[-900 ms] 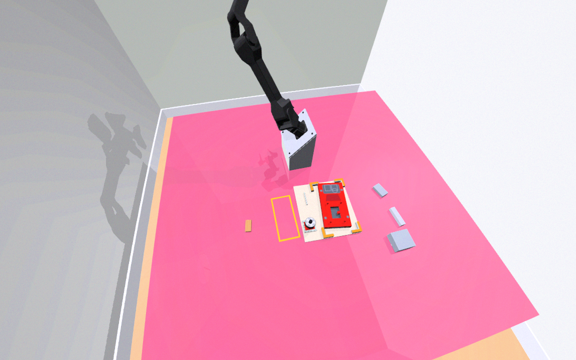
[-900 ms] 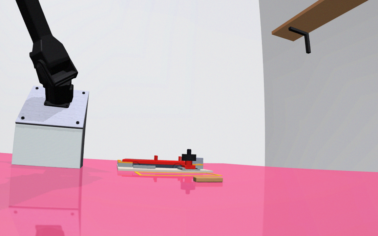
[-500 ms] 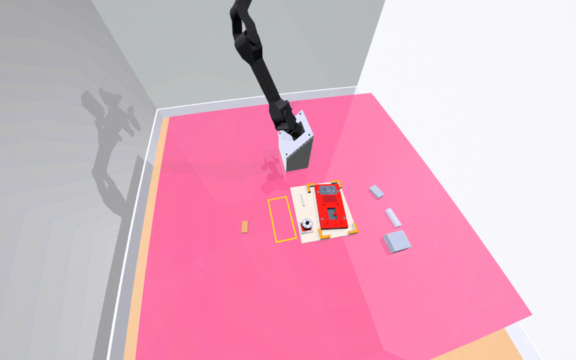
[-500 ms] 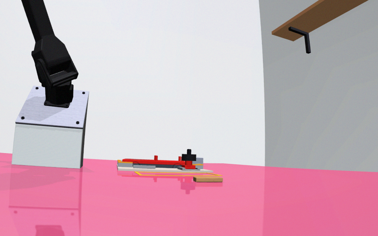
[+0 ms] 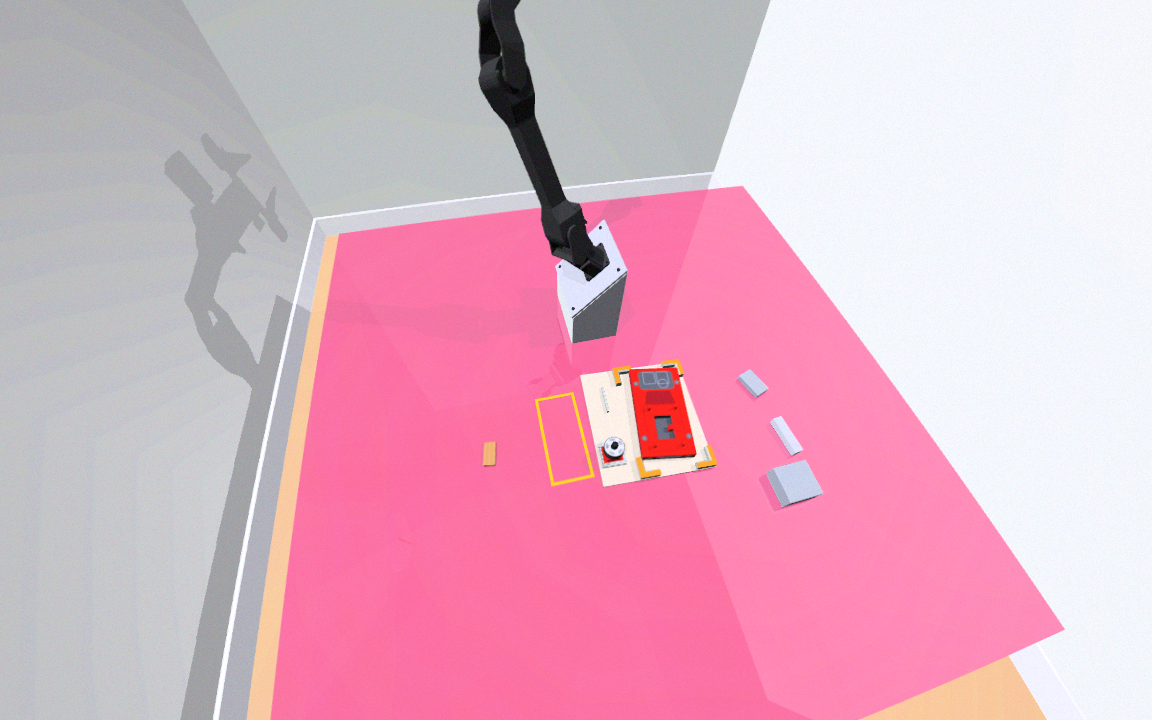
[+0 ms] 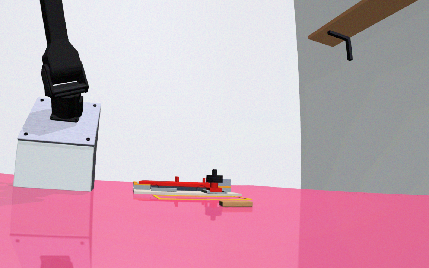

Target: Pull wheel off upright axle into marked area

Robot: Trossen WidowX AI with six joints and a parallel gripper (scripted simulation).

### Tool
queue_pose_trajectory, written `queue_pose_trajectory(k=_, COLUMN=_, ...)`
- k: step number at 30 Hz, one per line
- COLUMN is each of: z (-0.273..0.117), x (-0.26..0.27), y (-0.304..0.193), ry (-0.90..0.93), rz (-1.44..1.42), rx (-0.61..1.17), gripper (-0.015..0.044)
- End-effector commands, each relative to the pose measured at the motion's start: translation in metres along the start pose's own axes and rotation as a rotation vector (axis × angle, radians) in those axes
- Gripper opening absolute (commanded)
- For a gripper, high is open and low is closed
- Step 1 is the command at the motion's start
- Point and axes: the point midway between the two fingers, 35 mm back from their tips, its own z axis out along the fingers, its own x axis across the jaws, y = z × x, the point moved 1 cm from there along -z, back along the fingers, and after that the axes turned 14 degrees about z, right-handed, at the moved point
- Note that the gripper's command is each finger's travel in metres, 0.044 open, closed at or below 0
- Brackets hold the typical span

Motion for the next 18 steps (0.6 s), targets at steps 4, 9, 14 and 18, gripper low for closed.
queue_pose_trajectory(k=4, z=-0.051, x=0.018, y=-0.07, ry=-0.007, rz=0.282, rx=0.23, gripper=0.03)
queue_pose_trajectory(k=9, z=-0.083, x=0.029, y=-0.102, ry=-0.034, rz=0.406, rx=0.364, gripper=0.03)
queue_pose_trajectory(k=14, z=-0.118, x=0.043, y=-0.136, ry=-0.072, rz=0.585, rx=0.492, gripper=0.03)
queue_pose_trajectory(k=18, z=-0.161, x=0.06, y=-0.168, ry=-0.131, rz=0.778, rx=0.63, gripper=0.03)
